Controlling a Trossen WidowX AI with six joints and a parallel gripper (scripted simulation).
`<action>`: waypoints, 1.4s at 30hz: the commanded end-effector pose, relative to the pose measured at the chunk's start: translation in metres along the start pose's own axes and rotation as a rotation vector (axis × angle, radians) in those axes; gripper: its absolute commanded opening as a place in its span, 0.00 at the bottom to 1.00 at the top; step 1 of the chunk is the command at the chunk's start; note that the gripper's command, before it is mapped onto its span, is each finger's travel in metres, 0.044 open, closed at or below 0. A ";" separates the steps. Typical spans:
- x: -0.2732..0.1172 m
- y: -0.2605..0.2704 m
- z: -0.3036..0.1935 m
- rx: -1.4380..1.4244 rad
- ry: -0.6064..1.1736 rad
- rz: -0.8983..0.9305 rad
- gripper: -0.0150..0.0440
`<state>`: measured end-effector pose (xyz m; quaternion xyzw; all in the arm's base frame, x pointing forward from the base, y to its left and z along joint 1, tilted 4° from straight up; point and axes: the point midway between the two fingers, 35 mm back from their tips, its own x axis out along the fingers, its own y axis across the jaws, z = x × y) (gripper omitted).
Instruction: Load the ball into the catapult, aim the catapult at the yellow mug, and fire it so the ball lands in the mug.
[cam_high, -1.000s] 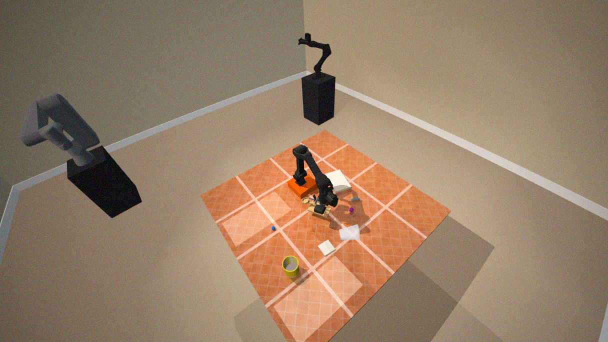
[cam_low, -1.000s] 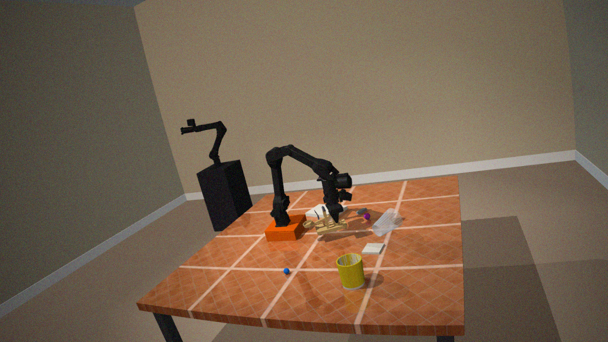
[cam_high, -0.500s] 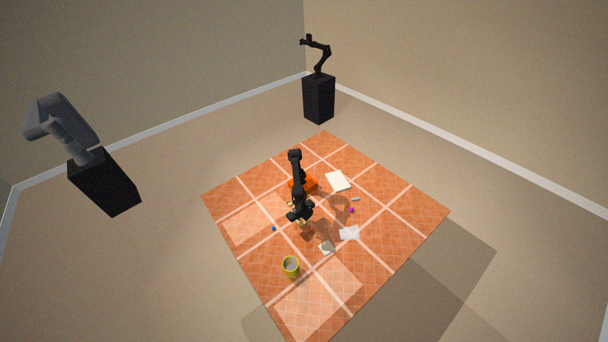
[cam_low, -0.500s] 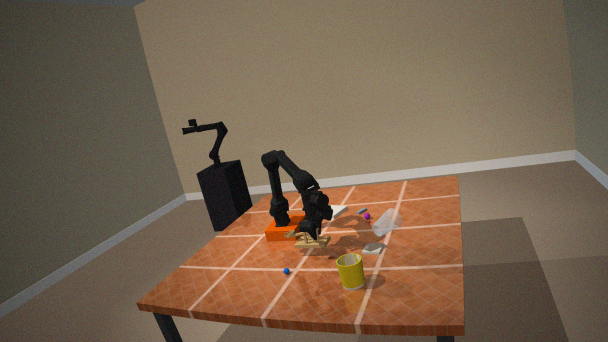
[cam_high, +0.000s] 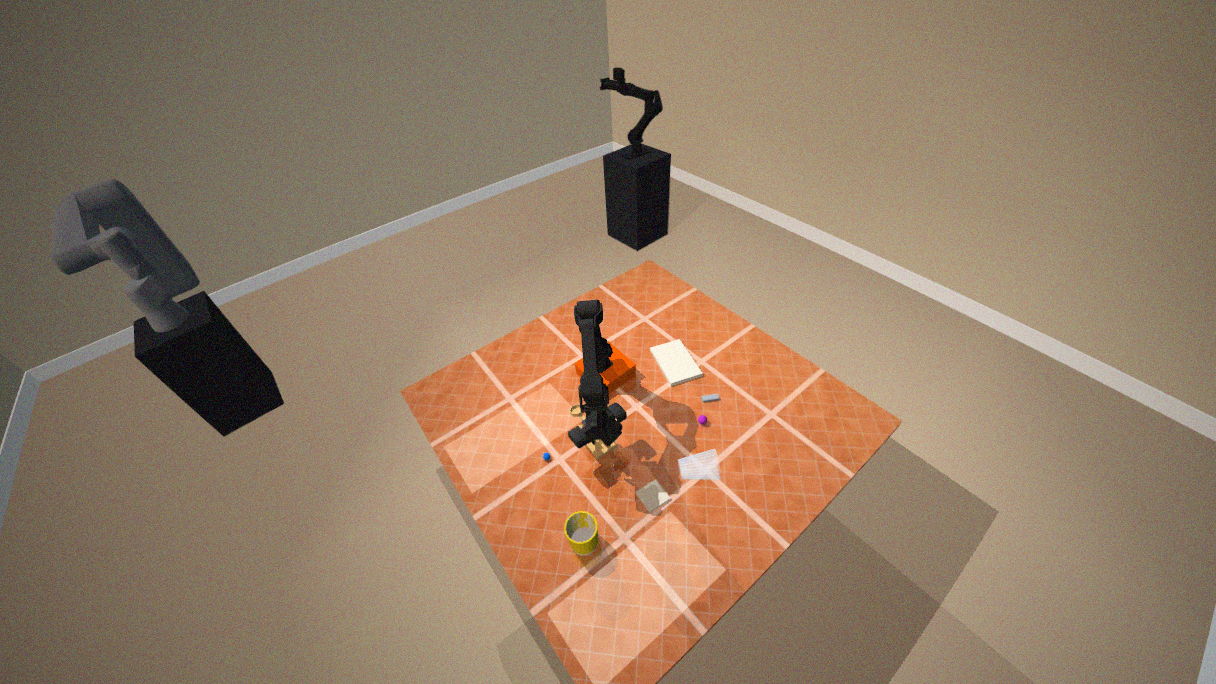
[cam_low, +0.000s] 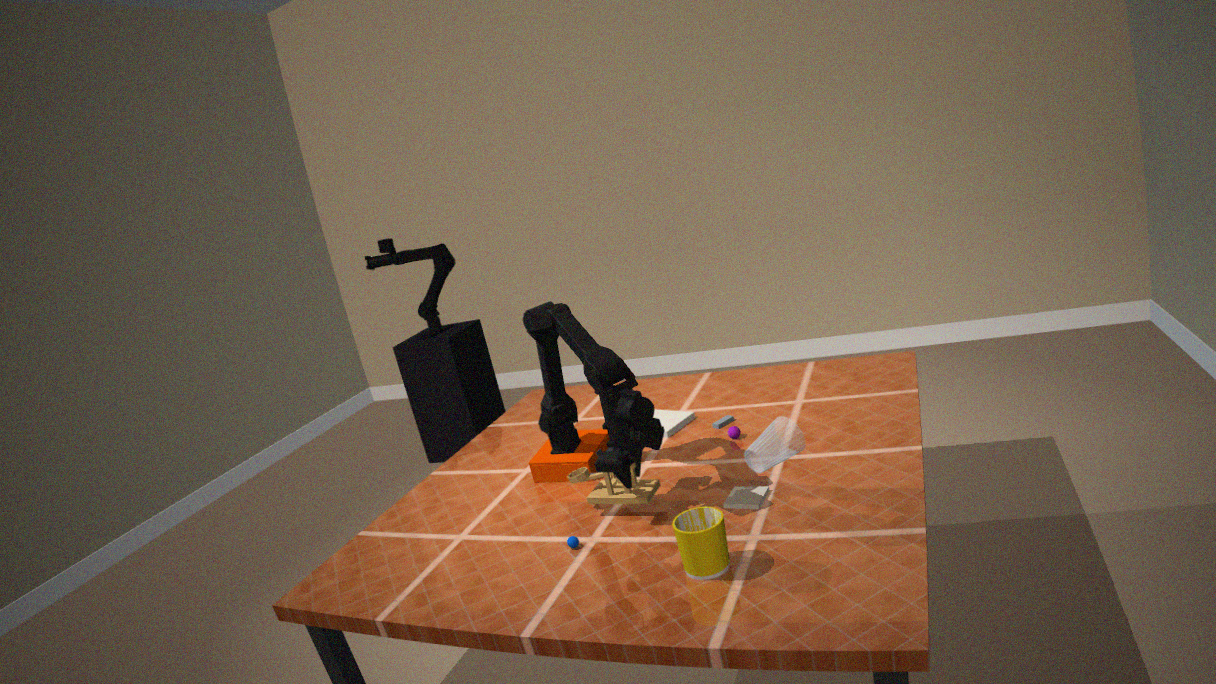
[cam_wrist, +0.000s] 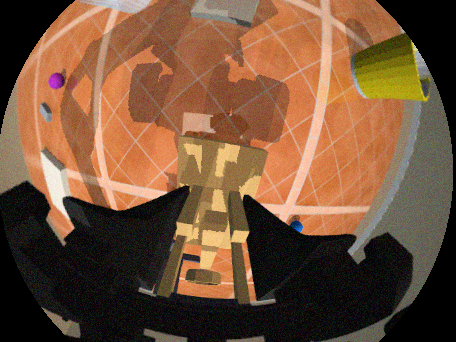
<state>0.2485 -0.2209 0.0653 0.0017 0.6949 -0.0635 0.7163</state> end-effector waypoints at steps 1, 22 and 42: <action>0.004 -0.001 0.001 -0.005 -0.007 -0.002 0.25; 0.030 -0.001 0.000 0.000 0.000 0.000 0.25; -0.028 -0.003 0.003 0.000 -0.001 0.000 1.00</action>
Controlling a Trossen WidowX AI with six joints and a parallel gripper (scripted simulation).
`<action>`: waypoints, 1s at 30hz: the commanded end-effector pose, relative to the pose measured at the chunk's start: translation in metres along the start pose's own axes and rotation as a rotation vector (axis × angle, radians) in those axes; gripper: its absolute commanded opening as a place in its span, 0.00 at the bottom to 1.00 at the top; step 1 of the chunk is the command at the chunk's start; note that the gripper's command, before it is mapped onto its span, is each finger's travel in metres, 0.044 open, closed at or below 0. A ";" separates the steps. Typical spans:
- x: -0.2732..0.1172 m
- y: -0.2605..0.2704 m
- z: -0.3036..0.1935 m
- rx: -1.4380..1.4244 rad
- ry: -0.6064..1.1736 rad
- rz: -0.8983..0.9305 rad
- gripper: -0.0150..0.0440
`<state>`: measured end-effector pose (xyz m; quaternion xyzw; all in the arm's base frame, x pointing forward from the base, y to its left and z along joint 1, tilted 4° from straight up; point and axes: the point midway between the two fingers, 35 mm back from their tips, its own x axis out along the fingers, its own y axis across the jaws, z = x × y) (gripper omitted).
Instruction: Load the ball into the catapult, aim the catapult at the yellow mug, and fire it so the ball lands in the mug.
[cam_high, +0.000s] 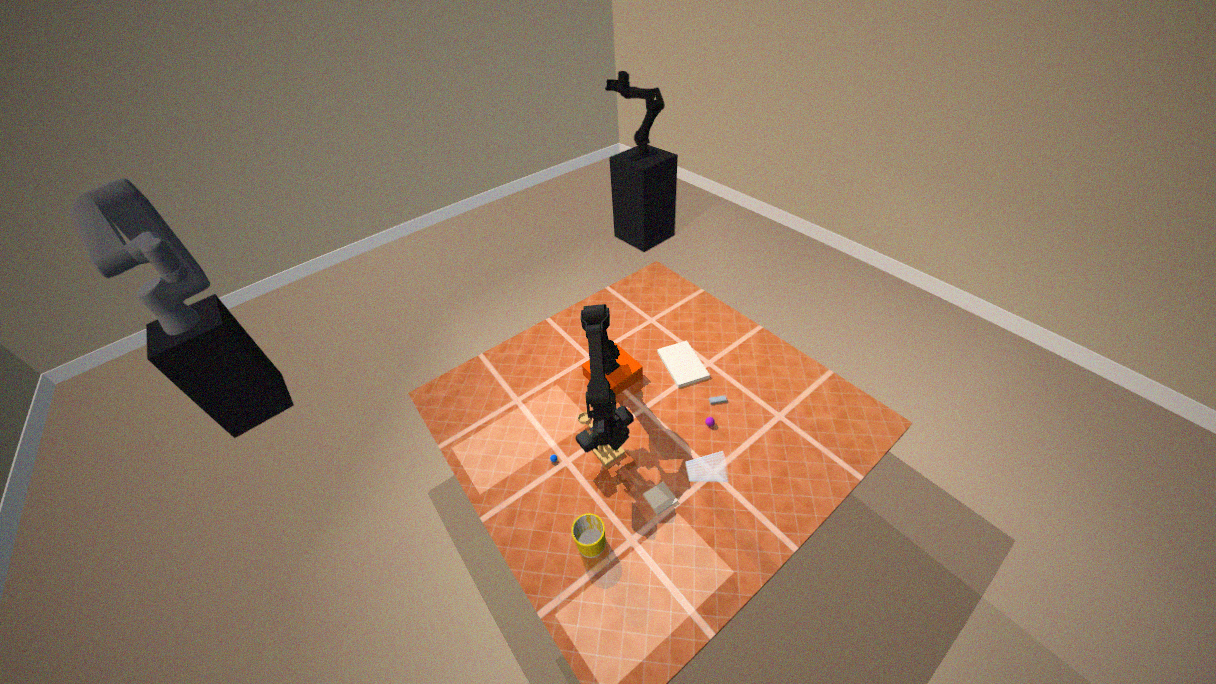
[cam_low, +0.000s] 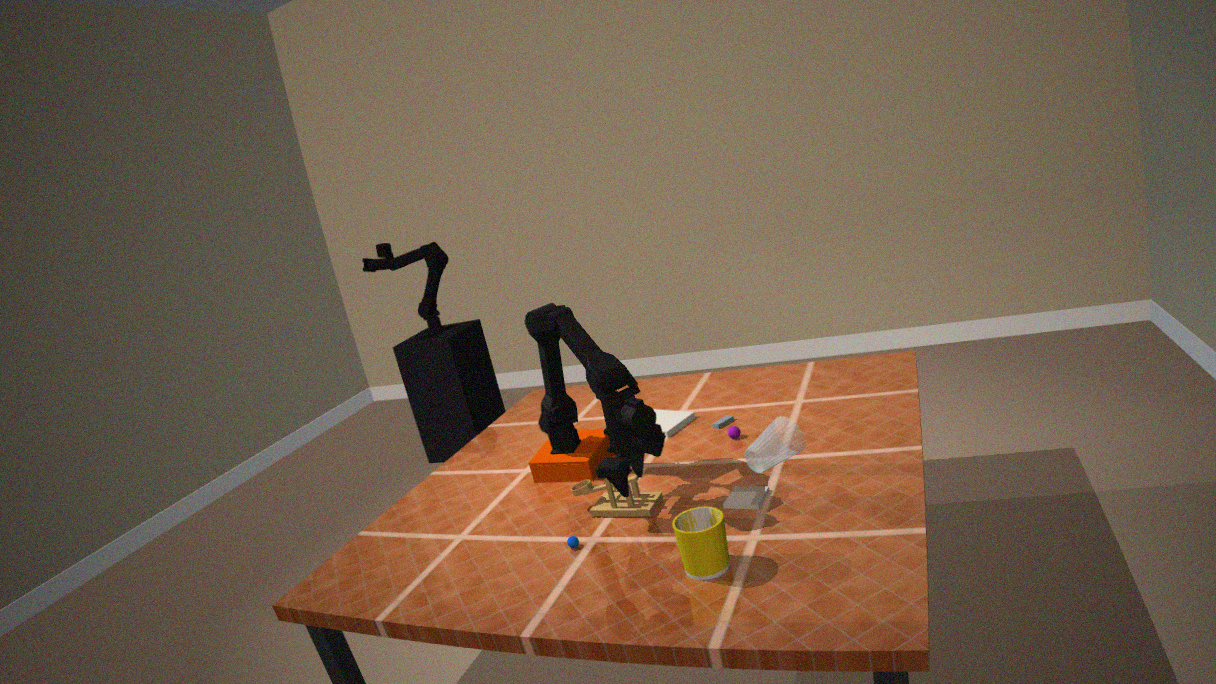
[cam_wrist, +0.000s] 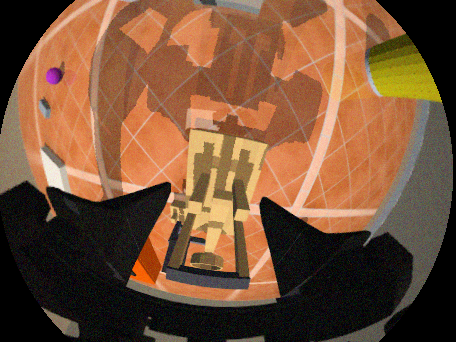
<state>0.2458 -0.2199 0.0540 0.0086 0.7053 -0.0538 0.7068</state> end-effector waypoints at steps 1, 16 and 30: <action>-0.057 -0.003 0.004 0.005 -0.030 -0.022 1.00; -0.054 -0.001 0.001 0.006 -0.036 -0.024 1.00; -0.020 -0.002 0.002 0.006 -0.036 -0.024 1.00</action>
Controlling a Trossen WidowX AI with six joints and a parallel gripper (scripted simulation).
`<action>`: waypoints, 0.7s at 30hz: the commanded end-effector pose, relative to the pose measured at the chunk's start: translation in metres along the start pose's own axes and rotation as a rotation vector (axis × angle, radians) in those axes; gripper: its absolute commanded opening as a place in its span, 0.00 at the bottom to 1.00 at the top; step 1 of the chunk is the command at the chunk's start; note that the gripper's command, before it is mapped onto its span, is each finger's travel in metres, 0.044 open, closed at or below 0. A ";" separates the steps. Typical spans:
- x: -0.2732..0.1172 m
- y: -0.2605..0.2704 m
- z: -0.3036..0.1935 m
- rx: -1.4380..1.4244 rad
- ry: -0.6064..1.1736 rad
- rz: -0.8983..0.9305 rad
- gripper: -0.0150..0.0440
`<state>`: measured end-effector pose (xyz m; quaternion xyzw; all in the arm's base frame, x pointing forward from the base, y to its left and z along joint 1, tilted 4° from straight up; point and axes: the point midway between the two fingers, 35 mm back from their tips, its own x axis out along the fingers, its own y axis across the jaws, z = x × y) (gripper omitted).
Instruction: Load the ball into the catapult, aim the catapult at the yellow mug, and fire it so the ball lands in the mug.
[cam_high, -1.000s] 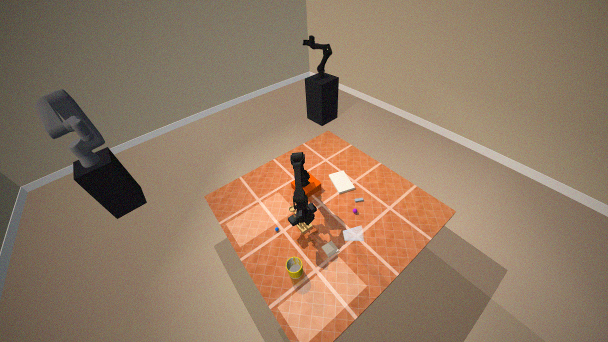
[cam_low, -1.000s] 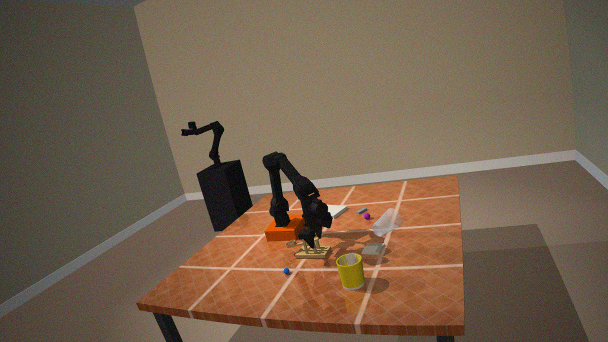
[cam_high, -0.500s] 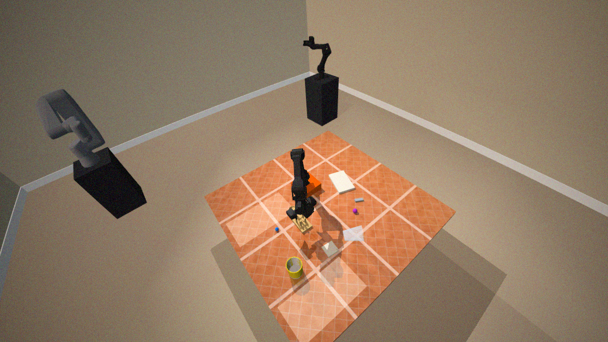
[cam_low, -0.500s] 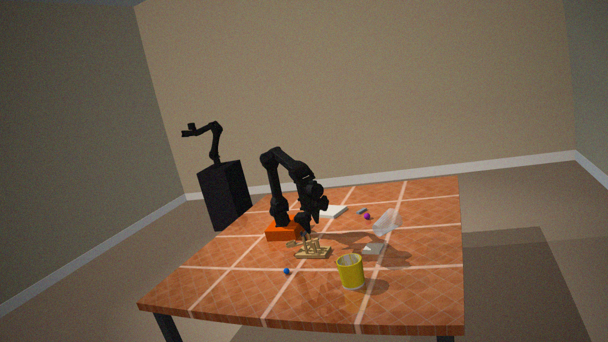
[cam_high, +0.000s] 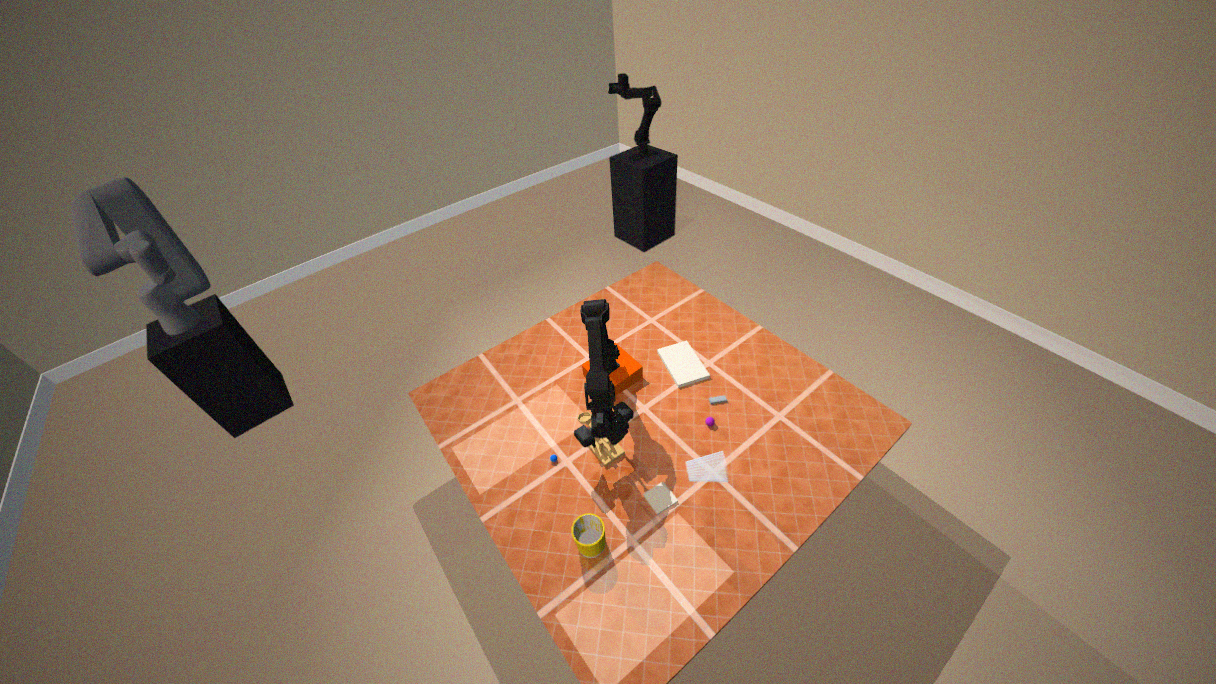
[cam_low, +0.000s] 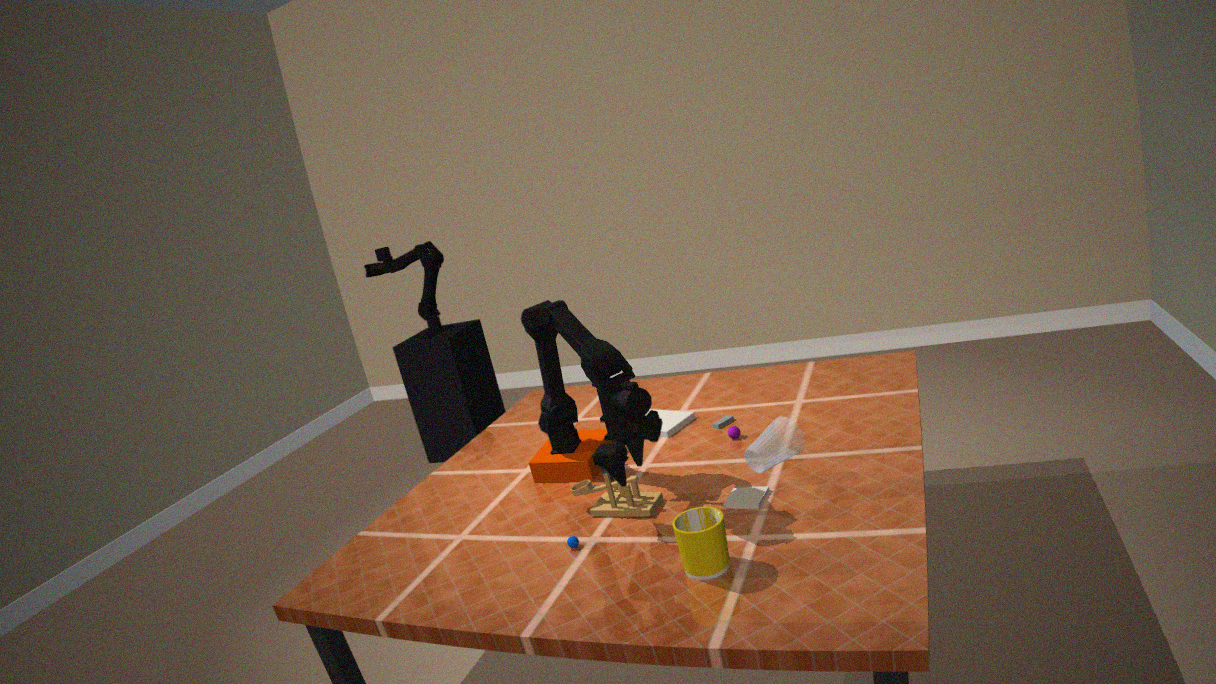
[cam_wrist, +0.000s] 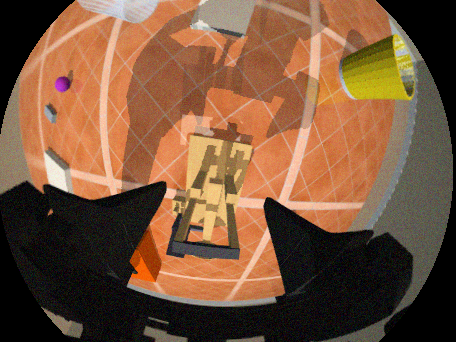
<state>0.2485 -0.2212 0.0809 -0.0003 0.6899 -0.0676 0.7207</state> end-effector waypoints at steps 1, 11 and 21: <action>0.008 0.001 -0.001 -0.002 0.007 0.007 1.00; 0.025 0.001 -0.001 -0.002 0.007 0.006 1.00; 0.041 0.002 -0.002 -0.002 0.007 0.006 1.00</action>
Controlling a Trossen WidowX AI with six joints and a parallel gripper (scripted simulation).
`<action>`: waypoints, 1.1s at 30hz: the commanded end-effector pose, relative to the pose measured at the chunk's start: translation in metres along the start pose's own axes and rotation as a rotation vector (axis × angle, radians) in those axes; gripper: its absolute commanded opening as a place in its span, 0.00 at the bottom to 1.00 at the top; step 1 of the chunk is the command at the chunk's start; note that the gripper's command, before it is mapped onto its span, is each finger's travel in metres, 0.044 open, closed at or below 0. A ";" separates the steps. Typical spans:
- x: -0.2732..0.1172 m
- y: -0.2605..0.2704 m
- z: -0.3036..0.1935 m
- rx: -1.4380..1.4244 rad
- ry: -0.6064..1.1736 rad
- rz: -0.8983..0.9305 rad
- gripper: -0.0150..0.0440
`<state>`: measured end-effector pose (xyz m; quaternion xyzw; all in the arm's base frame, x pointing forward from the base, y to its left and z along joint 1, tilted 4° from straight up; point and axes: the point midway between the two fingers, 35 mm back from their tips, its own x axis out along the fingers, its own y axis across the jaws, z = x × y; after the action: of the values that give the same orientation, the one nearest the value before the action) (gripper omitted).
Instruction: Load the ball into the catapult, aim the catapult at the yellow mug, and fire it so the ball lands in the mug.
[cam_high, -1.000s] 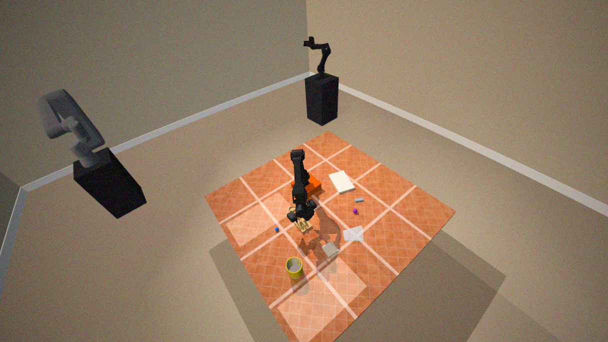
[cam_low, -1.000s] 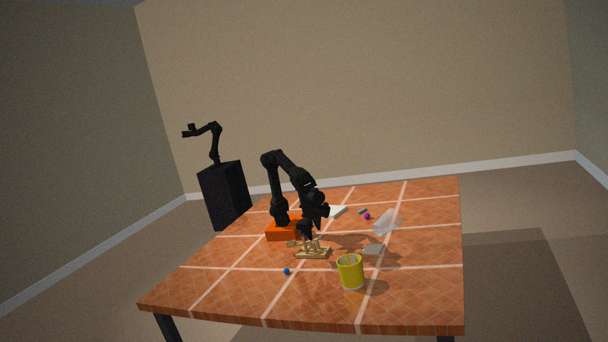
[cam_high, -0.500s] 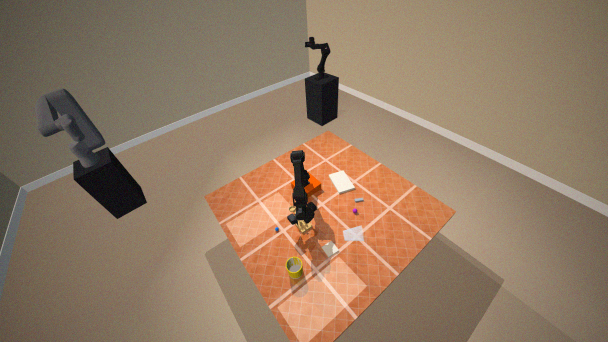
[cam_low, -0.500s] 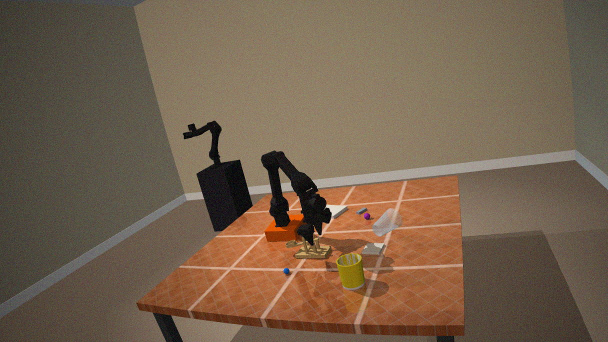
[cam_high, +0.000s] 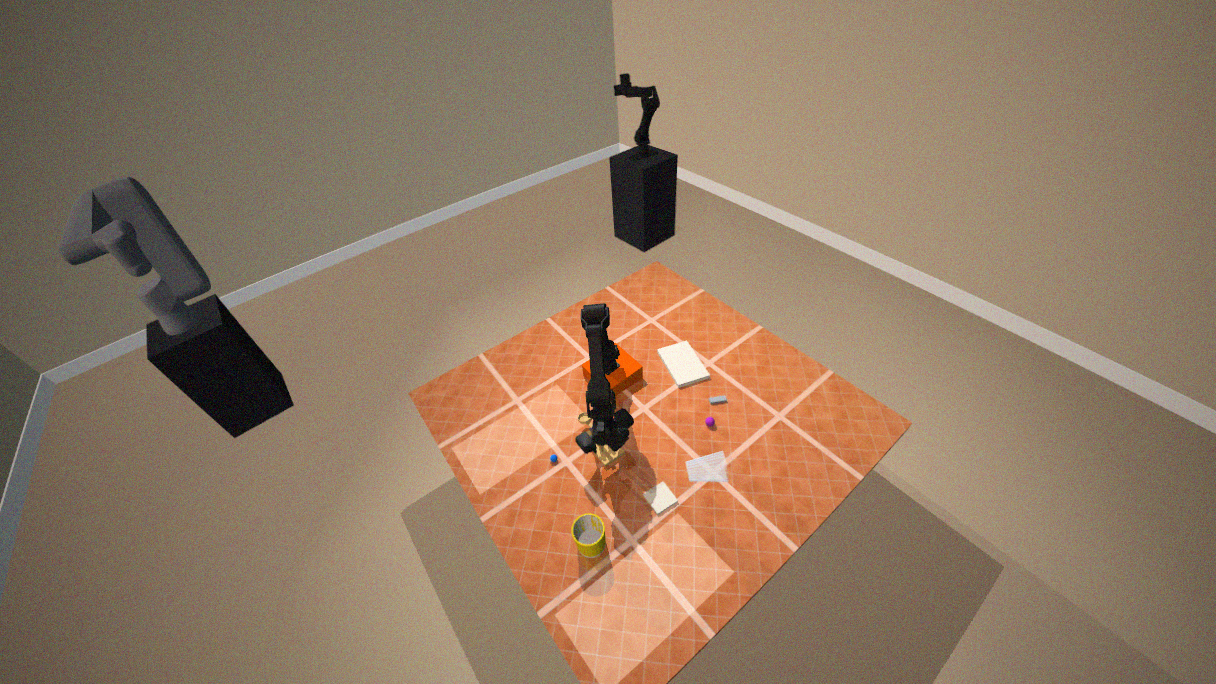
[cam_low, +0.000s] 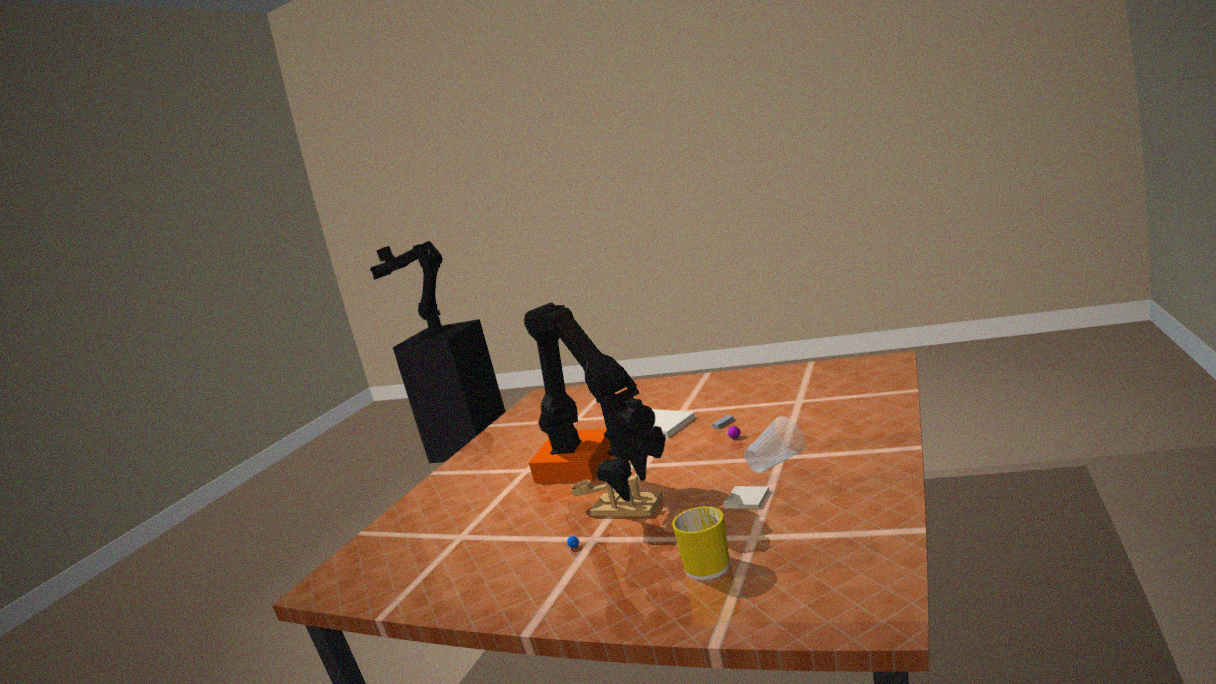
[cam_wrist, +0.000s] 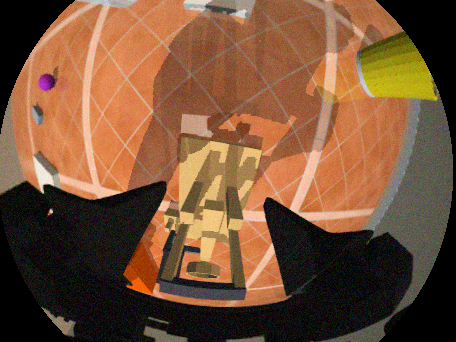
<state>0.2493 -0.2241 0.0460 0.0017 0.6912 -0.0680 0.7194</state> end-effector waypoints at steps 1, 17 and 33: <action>0.008 0.001 -0.001 -0.005 0.003 0.004 1.00; 0.012 0.001 -0.001 0.000 0.002 0.001 0.60; -0.038 0.001 -0.001 0.000 0.002 0.003 0.25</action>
<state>0.2446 -0.2183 0.0676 0.0061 0.6991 -0.0599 0.7125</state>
